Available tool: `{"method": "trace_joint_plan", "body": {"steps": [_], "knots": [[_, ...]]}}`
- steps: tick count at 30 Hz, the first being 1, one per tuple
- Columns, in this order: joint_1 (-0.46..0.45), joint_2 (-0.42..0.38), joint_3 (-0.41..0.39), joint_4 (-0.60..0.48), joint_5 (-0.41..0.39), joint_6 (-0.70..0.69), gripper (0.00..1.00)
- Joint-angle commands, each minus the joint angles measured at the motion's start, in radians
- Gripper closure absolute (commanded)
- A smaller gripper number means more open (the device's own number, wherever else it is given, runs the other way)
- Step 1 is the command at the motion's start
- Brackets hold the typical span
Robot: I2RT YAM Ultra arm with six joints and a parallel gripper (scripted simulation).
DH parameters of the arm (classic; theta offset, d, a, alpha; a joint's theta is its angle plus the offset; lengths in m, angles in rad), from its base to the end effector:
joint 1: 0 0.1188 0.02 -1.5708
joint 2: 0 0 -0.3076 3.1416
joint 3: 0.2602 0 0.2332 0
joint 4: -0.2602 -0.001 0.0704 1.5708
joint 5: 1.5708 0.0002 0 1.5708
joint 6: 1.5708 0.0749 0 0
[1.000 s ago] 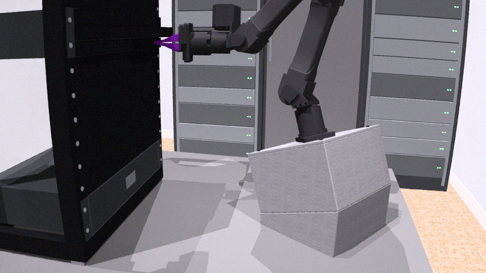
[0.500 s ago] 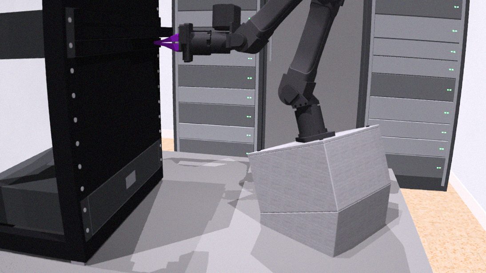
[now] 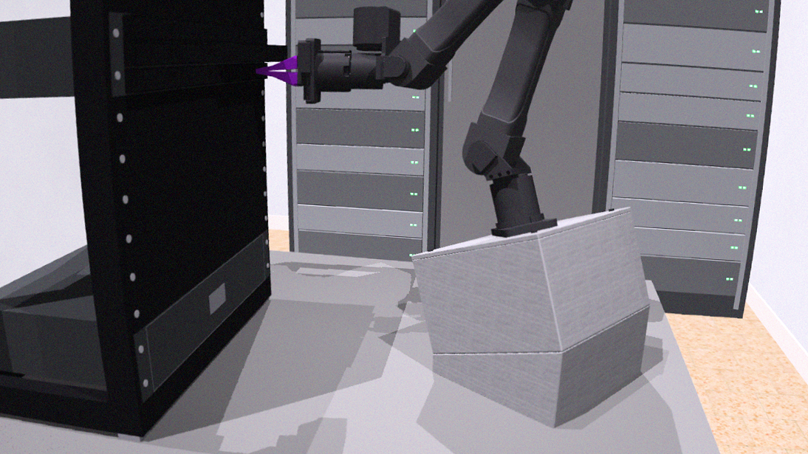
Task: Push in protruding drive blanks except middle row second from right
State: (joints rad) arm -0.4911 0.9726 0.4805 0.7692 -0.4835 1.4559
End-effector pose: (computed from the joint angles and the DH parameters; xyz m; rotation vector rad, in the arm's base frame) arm 0.1979 -0.0652 0.3566 0.8657 1.1202 1.1206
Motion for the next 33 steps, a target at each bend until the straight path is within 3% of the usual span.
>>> {"method": "trace_joint_plan", "body": {"steps": [1,3,4,5,7,9,24,27,33], "knots": [[-0.022,0.031,0.046,-0.014,0.082,0.004,1.0],[-0.03,0.014,0.035,-0.018,0.074,0.01,1.0],[-0.034,-0.031,0.028,-0.019,0.07,0.013,1.0],[-0.041,-0.041,-0.021,-0.022,0.063,0.014,1.0],[-0.06,-0.073,-0.043,-0.029,0.046,0.021,1.0],[-0.06,-0.073,-0.043,-0.029,0.046,0.021,1.0],[-0.348,-0.432,-0.223,-0.142,-0.228,0.135,1.0],[-0.377,-0.457,-0.188,-0.154,-0.26,0.144,1.0],[-0.418,-0.476,-0.234,-0.157,-0.302,0.164,1.0]]}}
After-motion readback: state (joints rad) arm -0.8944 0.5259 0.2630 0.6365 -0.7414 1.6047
